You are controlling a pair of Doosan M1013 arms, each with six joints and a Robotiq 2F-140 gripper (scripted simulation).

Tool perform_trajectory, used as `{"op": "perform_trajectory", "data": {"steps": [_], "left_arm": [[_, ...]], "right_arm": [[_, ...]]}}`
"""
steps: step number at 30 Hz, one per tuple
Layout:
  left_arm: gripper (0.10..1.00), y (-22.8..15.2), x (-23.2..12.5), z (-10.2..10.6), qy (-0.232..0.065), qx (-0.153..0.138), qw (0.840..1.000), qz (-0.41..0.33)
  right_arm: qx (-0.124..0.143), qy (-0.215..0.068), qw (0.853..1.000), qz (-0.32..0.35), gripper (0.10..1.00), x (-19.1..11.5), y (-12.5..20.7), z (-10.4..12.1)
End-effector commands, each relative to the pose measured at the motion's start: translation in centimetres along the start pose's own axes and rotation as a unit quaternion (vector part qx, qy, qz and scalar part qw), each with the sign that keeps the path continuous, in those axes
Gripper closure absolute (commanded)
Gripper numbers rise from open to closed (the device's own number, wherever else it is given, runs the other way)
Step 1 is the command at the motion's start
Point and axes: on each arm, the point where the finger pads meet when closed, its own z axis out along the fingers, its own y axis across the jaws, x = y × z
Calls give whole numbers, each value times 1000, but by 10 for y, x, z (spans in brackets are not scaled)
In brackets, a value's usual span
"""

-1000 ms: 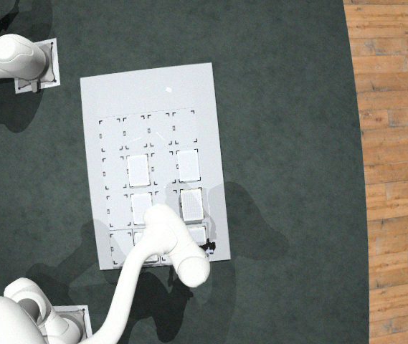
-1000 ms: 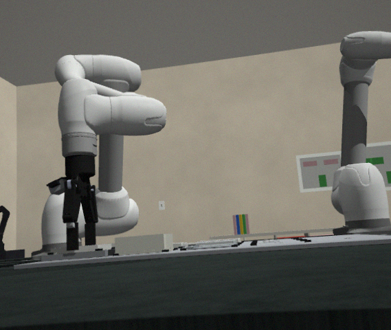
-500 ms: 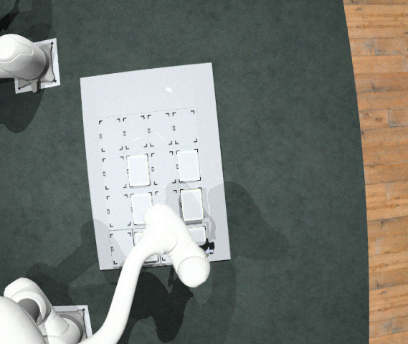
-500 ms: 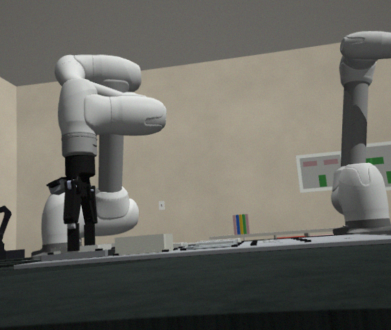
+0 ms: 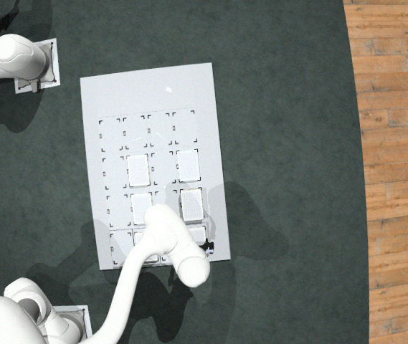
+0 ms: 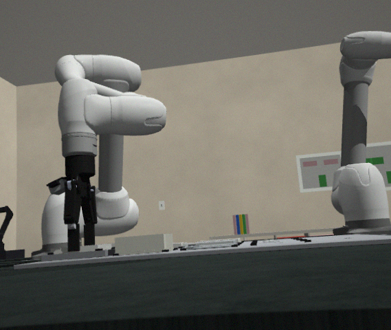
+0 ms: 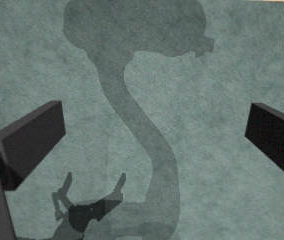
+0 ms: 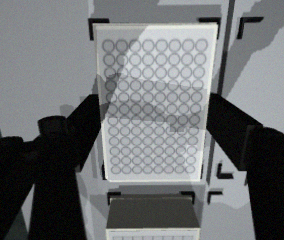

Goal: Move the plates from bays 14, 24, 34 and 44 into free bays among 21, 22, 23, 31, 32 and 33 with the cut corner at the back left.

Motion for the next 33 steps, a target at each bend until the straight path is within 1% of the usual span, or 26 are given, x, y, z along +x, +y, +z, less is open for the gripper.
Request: {"op": "perform_trajectory", "data": {"steps": [1, 33], "left_arm": [[98, 0, 0, -1, 1, 0, 1000, 0], [98, 0, 0, -1, 1, 0, 1000, 0]], "right_arm": [[1, -1, 1000, 0, 485, 0, 0, -1], [1, 0, 1000, 0, 503, 0, 0, -1]]}}
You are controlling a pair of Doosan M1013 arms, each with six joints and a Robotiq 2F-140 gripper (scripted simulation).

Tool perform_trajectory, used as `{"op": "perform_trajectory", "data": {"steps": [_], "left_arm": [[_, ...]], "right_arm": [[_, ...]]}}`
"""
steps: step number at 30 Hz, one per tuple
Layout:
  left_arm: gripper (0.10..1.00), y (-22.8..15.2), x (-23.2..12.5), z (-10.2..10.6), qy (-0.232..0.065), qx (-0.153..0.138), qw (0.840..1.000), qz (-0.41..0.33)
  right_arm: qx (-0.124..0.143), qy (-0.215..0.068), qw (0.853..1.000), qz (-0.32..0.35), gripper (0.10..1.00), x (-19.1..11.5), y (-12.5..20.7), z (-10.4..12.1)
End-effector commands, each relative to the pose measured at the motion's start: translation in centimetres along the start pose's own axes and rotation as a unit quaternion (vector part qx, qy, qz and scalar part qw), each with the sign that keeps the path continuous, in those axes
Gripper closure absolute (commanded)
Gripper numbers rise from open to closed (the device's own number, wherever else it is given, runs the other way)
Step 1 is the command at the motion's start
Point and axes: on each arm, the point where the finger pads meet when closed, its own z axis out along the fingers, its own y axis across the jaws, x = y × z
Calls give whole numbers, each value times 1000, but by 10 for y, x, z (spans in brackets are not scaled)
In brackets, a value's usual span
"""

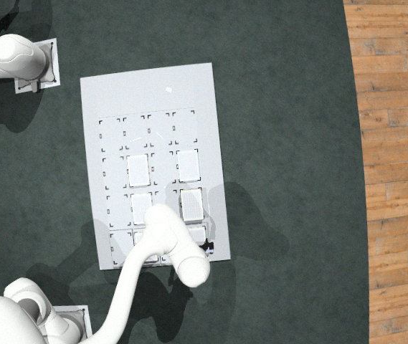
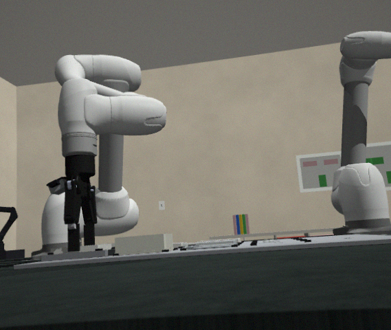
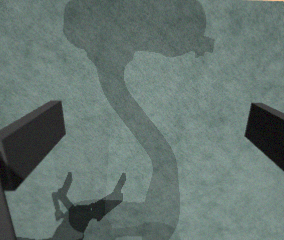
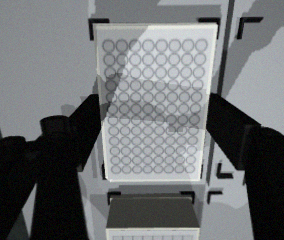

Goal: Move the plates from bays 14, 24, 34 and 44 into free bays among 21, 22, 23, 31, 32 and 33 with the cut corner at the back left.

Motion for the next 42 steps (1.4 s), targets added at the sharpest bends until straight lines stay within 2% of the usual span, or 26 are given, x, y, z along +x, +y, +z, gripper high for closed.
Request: {"op": "perform_trajectory", "data": {"steps": [1, 38, 39, 42], "left_arm": [[98, 0, 0, -1, 1, 0, 1000, 0], [98, 0, 0, -1, 1, 0, 1000, 0], [98, 0, 0, -1, 1, 0, 1000, 0], [98, 0, 0, -1, 1, 0, 1000, 0]], "right_arm": [[1, -1, 1000, 0, 503, 0, 0, -1], [1, -1, 1000, 0, 523, 0, 0, -1], [1, -1, 1000, 0, 999, 0, 0, -1], [1, -1, 1000, 0, 999, 0, 0, -1]]}}
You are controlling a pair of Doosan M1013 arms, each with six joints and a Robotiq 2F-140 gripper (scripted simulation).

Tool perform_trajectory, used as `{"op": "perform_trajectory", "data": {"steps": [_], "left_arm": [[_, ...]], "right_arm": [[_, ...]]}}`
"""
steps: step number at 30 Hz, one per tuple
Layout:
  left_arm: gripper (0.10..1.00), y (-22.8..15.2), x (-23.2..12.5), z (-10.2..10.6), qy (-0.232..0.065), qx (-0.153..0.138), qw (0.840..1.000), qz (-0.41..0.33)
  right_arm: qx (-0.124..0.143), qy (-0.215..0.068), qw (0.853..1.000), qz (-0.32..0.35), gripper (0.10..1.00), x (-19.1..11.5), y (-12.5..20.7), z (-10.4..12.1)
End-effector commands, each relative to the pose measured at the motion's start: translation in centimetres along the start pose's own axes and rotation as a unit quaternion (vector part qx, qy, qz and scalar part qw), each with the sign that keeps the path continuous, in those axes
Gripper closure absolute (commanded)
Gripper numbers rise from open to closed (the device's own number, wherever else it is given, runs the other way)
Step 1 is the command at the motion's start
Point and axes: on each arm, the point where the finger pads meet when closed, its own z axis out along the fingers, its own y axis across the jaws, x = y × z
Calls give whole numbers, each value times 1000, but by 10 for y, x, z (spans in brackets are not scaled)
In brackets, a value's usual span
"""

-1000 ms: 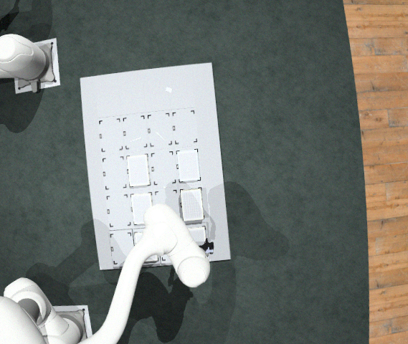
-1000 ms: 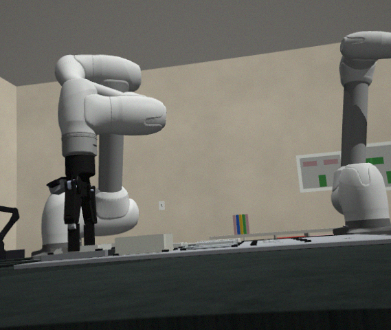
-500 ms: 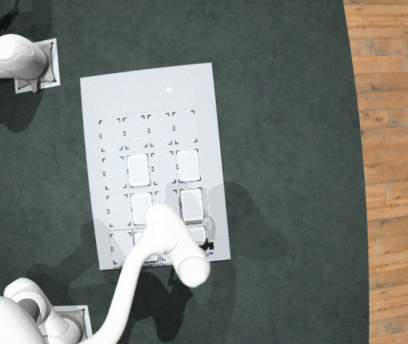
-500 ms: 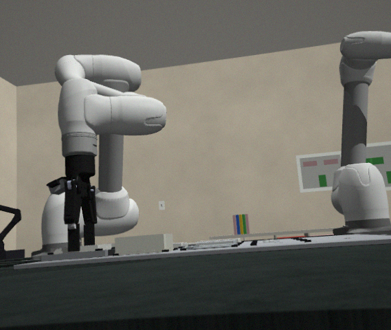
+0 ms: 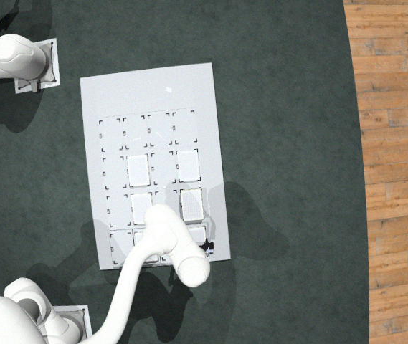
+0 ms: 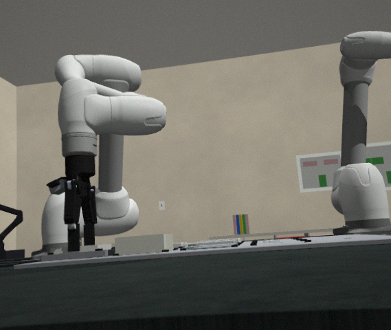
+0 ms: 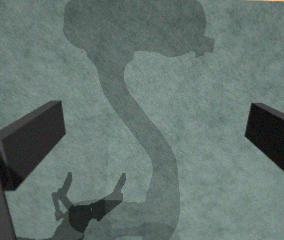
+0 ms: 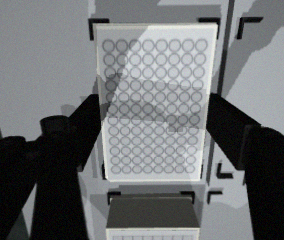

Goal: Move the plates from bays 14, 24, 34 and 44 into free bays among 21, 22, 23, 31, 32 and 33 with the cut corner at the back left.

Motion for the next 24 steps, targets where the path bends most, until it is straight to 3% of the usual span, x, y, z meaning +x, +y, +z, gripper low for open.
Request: {"op": "perform_trajectory", "data": {"steps": [1, 24], "left_arm": [[98, 0, 0, -1, 1, 0, 1000, 0], [98, 0, 0, -1, 1, 0, 1000, 0]], "right_arm": [[1, -1, 1000, 0, 999, 0, 0, -1], [1, -1, 1000, 0, 999, 0, 0, -4]]}}
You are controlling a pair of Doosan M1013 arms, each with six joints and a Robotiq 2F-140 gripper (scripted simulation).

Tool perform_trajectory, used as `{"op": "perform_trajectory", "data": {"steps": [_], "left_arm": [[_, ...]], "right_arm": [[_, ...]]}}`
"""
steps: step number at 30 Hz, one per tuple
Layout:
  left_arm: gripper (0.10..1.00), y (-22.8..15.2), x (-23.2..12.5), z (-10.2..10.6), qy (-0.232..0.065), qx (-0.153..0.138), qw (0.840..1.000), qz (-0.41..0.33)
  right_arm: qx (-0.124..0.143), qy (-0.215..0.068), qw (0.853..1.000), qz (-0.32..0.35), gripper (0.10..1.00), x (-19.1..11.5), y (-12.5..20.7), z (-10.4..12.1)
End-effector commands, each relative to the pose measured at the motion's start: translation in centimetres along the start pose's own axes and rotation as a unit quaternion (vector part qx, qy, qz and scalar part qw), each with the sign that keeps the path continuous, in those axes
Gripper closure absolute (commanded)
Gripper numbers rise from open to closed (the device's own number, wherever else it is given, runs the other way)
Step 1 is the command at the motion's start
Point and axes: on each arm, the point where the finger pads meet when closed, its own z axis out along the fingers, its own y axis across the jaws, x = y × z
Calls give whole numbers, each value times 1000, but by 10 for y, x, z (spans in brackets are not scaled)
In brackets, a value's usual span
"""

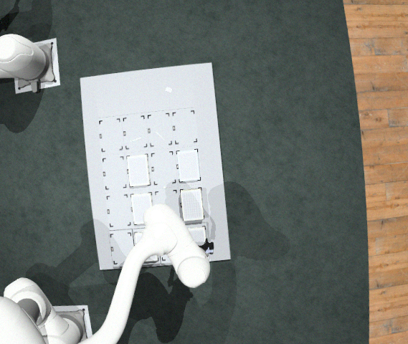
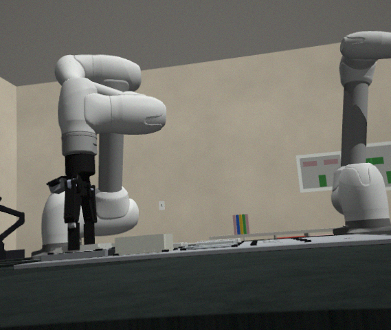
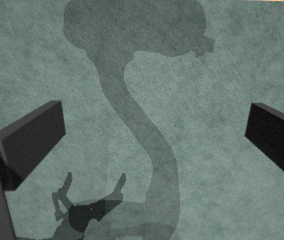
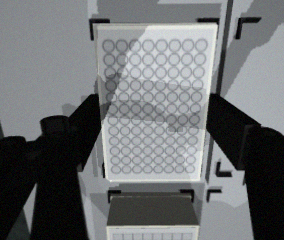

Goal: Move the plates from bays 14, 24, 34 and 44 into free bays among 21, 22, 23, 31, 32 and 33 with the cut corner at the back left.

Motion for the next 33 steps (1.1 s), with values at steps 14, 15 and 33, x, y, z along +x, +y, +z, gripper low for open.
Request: {"op": "perform_trajectory", "data": {"steps": [14, 15, 33], "left_arm": [[98, 0, 0, -1, 1, 0, 1000, 0], [98, 0, 0, -1, 1, 0, 1000, 0], [98, 0, 0, -1, 1, 0, 1000, 0]], "right_arm": [[1, -1, 1000, 0, 999, 0, 0, -6], [1, -1, 1000, 0, 999, 0, 0, -6], [1, -1, 1000, 0, 999, 0, 0, -15]]}}
